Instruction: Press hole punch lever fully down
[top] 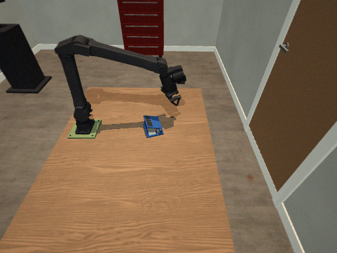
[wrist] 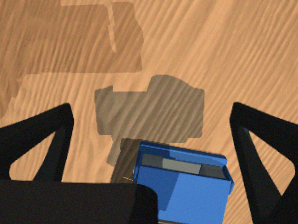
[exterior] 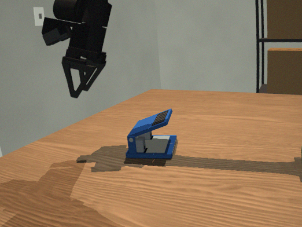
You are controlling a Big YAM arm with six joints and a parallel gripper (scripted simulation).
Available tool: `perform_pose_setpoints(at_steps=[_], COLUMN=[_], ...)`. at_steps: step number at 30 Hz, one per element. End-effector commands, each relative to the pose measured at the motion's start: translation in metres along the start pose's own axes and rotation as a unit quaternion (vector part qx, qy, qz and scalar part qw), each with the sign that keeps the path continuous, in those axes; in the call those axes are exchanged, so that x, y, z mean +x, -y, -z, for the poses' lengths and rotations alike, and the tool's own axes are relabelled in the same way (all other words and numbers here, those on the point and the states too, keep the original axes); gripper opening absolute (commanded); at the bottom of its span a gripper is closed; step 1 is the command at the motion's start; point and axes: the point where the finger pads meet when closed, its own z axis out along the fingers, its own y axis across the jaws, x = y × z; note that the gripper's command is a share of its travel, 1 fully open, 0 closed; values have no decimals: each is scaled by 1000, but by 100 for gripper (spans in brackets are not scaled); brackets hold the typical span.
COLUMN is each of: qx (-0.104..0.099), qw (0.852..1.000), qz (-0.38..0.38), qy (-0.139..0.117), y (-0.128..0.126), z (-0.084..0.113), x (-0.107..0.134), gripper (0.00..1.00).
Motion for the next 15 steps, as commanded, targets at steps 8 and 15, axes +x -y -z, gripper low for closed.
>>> perform_pose_setpoints(at_steps=[8, 15], qx=[39, 44], qw=[987, 985], qz=[-86, -92], qy=[-128, -141], y=[23, 25], z=[60, 66], x=[154, 165], gripper=[100, 0])
